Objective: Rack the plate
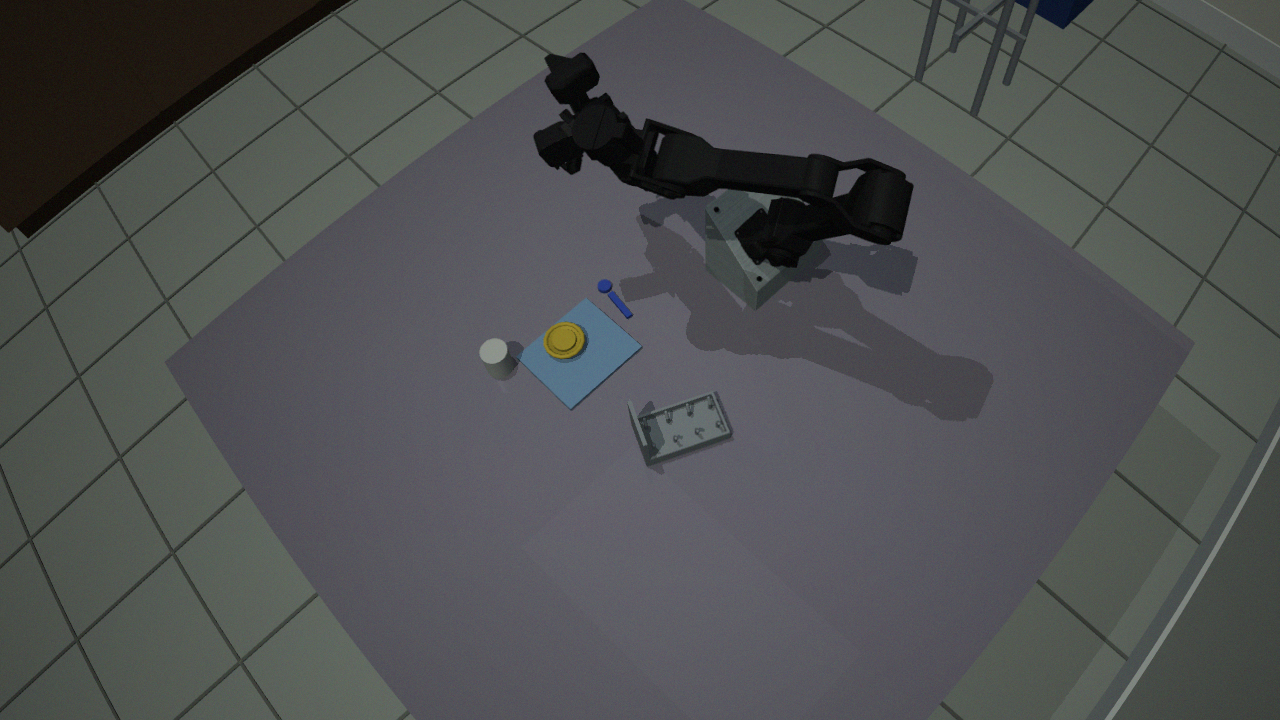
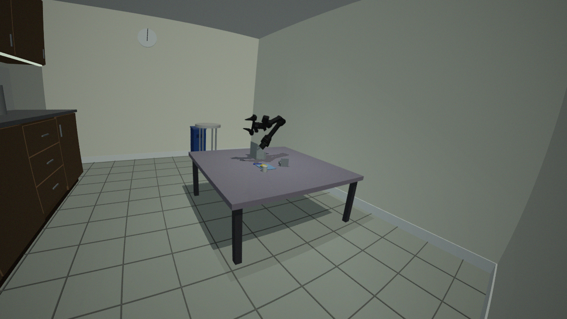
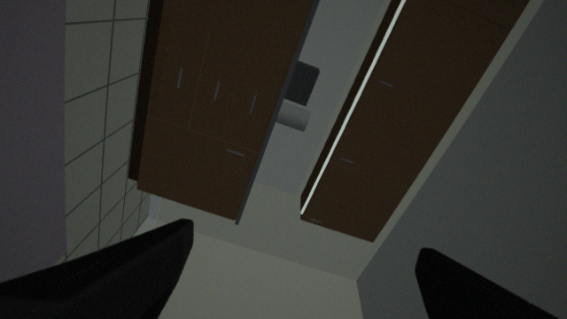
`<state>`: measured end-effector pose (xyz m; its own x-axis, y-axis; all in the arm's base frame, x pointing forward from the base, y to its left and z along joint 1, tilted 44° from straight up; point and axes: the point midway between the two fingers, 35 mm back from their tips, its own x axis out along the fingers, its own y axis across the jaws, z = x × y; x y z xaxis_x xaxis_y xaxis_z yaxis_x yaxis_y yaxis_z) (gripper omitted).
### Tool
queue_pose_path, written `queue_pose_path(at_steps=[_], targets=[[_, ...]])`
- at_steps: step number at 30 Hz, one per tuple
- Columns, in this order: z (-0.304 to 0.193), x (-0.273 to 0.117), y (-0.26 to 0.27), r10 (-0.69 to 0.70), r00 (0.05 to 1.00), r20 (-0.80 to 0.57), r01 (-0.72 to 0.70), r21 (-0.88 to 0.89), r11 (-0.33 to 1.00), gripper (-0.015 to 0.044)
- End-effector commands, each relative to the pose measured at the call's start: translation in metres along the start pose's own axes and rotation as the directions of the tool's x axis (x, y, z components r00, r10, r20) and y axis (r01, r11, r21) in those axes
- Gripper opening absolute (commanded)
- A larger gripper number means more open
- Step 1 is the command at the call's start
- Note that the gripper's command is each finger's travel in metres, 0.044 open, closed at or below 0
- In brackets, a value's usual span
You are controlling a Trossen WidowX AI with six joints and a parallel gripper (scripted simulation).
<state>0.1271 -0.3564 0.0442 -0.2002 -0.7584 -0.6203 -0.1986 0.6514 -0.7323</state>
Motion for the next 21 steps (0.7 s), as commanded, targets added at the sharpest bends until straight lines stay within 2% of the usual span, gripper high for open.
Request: queue_pose_path(at_steps=[1,11,21], targets=[[0.025,0.004,0.008,0.091,0.993,0.079,-0.089,-0.029,0.996,0.04],[0.077,-0.002,0.033,0.35,0.907,0.233,-0.334,-0.108,0.936,0.04],[0.118,-0.024,0.062,0.606,0.731,0.312,-0.579,-0.186,0.794,0.04]])
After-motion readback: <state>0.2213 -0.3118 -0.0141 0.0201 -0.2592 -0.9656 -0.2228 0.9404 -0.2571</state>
